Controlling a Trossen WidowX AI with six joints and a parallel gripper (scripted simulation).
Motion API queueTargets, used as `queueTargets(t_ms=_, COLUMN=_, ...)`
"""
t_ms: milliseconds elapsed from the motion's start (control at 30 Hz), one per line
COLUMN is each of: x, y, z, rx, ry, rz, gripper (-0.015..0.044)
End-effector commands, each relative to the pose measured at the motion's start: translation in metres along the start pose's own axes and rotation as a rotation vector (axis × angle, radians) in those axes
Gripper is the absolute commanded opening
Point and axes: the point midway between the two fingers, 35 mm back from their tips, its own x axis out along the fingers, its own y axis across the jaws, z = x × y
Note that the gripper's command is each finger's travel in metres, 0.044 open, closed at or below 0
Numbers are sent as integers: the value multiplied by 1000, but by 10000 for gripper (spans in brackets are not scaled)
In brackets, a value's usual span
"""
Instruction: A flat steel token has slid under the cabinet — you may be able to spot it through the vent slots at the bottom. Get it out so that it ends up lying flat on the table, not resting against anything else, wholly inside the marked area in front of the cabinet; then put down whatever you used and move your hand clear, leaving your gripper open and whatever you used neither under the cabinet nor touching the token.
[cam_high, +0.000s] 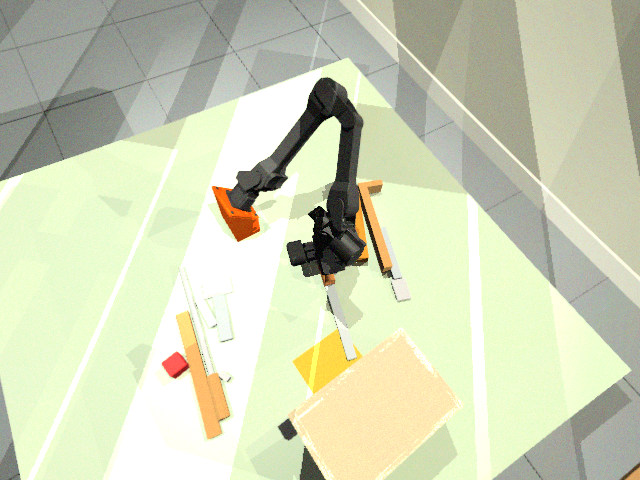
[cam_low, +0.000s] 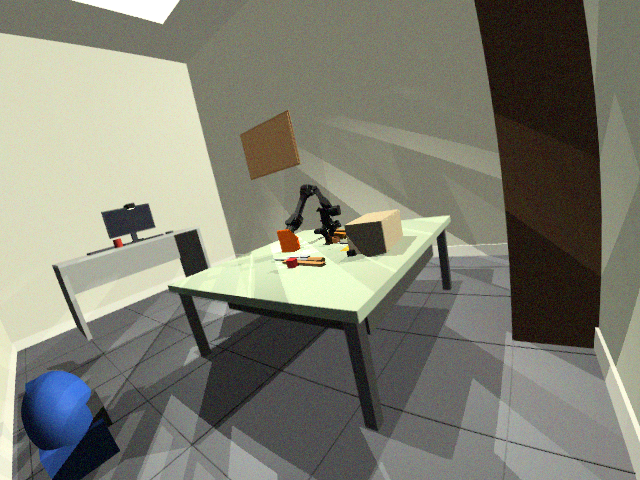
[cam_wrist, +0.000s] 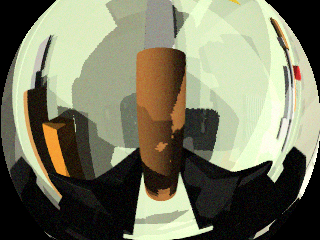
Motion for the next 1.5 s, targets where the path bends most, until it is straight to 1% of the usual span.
queueTargets(t_ms=0, x=0, y=0, z=0, rx=-2, ry=1, rz=0, gripper=85)
queueTargets(t_ms=100, x=0, y=0, z=0, rx=-2, ry=1, rz=0, gripper=6)
queueTargets(t_ms=133, x=0, y=0, z=0, rx=-2, ry=1, rz=0, gripper=0)
queueTargets(t_ms=1467, x=-1, y=1, z=42, rx=1, ry=1, rz=-1, gripper=0)
